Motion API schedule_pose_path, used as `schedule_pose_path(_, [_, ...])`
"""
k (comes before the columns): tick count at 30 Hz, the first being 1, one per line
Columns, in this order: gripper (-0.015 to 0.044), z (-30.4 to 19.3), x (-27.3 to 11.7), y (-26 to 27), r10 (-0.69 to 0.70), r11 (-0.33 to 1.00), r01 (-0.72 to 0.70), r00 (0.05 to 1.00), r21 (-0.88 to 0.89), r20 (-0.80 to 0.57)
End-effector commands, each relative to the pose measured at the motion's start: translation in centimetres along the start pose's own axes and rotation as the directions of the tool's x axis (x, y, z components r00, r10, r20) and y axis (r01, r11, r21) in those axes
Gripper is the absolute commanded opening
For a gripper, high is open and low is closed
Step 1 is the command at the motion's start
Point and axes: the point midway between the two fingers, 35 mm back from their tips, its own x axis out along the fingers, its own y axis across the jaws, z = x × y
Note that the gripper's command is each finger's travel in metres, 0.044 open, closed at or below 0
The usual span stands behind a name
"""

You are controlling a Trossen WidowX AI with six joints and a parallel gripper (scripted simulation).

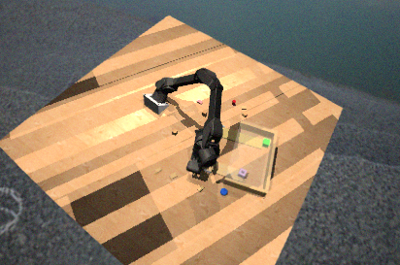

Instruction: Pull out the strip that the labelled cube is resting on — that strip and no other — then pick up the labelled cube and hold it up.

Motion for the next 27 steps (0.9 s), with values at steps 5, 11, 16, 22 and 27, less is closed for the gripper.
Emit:
schedule_pose_path(5, [0.0000,-1.9,0.5,0.1,0.005,1.000,-0.005,1.000,0.010,-0.022])
schedule_pose_path(11, [0.0000,-2.8,0.5,0.0,0.005,1.000,-0.005,1.000,0.010,-0.023])
schedule_pose_path(16, [0.0000,-3.6,0.4,0.0,0.005,1.000,-0.005,1.000,0.010,-0.023])
schedule_pose_path(22, [0.0000,-4.5,0.4,0.0,0.005,1.000,-0.005,1.000,0.011,-0.023])
schedule_pose_path(27, [0.0000,-5.3,0.4,0.0,0.005,1.000,-0.005,1.000,0.011,-0.024])
